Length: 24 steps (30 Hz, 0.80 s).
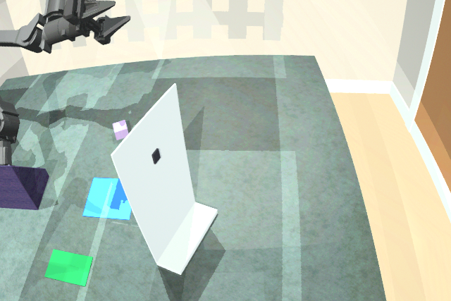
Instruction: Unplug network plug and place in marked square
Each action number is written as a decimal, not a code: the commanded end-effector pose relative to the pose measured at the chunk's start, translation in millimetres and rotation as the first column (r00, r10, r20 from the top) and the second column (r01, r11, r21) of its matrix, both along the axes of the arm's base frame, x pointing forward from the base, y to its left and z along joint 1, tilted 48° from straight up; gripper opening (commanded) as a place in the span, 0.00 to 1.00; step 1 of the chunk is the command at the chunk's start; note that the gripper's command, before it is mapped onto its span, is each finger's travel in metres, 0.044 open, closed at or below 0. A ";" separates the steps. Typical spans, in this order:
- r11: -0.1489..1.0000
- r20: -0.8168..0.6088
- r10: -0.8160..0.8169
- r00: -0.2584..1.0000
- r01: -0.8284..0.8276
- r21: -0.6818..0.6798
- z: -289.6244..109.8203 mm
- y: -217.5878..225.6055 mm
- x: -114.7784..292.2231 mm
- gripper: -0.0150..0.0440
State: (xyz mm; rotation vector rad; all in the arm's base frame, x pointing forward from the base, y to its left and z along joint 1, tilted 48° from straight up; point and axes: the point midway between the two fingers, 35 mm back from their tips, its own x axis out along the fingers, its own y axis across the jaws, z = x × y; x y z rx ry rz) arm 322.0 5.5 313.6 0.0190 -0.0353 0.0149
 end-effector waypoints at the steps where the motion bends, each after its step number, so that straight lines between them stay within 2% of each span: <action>1: 1.000 -0.004 -0.002 1.000 0.002 -0.004 -1.7 -0.2 0.6 0.89; 9: 0.975 -0.166 -0.103 0.981 0.066 -0.213 -78.6 -9.9 16.4 0.53; 16: 0.904 -0.311 -0.200 0.929 0.052 -0.424 -151.0 -19.4 13.6 0.52; 24: 0.768 -0.451 -0.312 0.837 -0.058 -0.638 -226.4 -31.7 -9.5 0.52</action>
